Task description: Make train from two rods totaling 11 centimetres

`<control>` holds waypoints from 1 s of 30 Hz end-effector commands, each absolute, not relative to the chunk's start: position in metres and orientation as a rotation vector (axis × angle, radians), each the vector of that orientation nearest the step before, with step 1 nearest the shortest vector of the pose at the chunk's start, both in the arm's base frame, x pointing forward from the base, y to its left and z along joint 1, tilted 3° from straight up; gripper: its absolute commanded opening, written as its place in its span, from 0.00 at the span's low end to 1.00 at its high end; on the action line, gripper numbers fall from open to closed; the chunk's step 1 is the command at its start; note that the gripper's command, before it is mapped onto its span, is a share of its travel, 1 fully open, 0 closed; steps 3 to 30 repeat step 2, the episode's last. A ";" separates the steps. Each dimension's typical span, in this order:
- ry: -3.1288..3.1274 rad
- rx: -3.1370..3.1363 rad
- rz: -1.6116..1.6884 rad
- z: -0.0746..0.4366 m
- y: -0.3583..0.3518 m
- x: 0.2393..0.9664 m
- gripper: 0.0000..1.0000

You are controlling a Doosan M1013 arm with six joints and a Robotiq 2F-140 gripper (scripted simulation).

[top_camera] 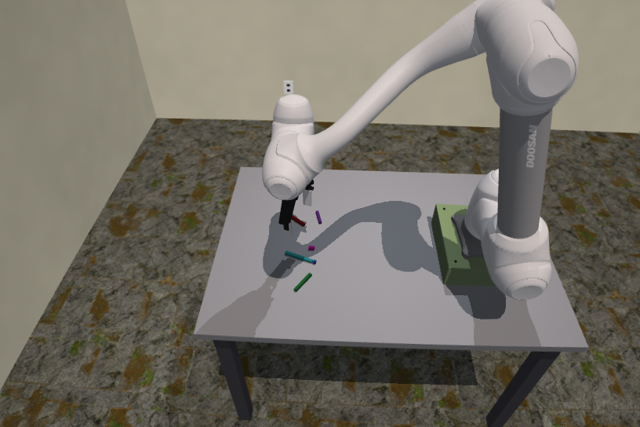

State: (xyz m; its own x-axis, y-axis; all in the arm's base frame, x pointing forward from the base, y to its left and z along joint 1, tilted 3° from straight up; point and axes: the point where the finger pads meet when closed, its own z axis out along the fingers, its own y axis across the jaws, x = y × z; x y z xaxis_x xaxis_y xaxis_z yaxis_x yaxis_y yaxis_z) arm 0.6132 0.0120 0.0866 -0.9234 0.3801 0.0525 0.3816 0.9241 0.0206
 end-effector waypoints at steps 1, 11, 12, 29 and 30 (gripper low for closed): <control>-3.036 -0.607 -0.042 0.090 0.010 0.615 1.00; -3.036 -0.607 -0.042 0.090 0.010 0.615 1.00; -3.036 -0.607 -0.042 0.090 0.010 0.615 1.00; -3.036 -0.607 -0.042 0.090 0.010 0.615 1.00; -3.036 -0.607 -0.042 0.090 0.010 0.615 1.00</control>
